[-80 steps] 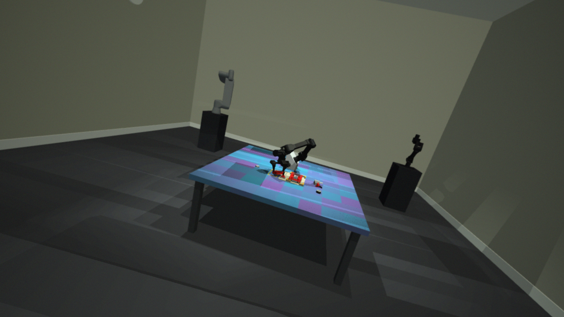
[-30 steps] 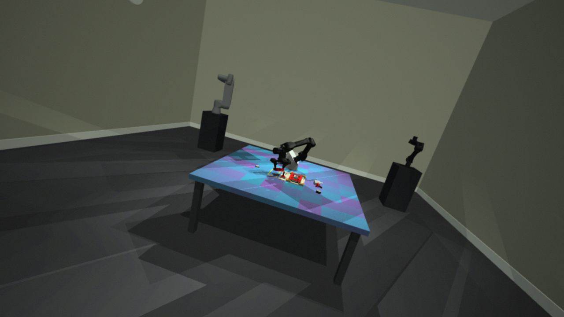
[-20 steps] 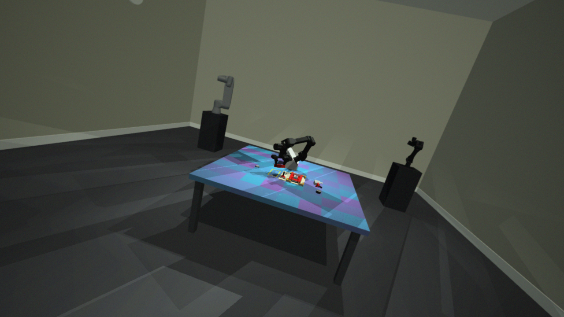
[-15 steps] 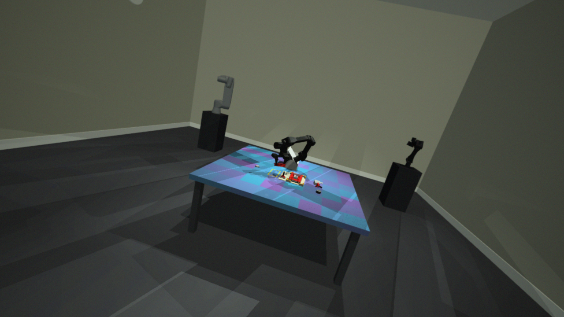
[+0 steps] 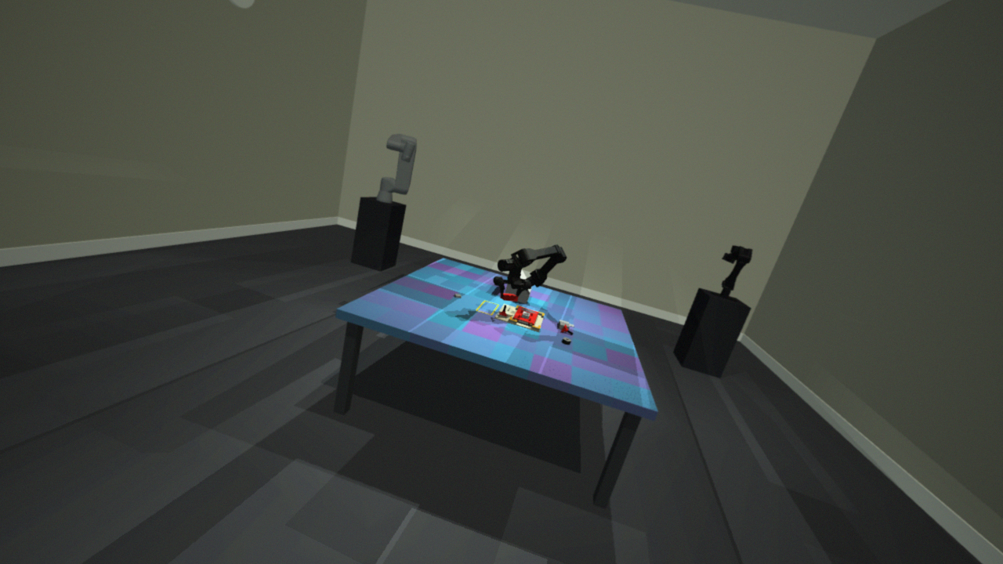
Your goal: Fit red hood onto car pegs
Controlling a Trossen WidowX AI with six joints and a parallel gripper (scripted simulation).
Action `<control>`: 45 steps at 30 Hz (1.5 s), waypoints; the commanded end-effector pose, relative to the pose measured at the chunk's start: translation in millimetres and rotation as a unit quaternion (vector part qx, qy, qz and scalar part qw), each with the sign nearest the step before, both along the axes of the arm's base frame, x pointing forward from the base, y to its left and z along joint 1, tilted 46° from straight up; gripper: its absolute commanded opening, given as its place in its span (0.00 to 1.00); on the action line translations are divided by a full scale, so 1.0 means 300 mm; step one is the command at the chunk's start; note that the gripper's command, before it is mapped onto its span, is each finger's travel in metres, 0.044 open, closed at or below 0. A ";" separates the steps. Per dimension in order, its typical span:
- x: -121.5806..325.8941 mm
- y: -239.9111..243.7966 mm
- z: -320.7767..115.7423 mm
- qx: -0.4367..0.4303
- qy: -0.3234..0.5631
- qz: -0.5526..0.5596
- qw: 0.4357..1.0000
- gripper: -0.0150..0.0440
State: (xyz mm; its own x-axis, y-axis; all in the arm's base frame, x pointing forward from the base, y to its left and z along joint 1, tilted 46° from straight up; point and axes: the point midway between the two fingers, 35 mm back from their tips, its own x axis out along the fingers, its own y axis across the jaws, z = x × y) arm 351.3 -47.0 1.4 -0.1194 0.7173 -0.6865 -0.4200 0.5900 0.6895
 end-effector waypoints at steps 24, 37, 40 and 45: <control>-0.004 0.255 0.242 -0.047 0.165 -0.054 0.984 0.25; 0.005 0.350 0.160 -0.063 0.213 -0.076 0.972 0.25; 0.005 0.350 0.160 -0.063 0.213 -0.076 0.972 0.25; 0.005 0.348 0.158 -0.063 0.213 -0.076 0.972 0.25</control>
State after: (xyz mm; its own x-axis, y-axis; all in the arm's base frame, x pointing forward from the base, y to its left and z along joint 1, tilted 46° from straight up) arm 352.3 58.3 49.3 -0.3153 0.6575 -0.6843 -0.0227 0.7157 0.6981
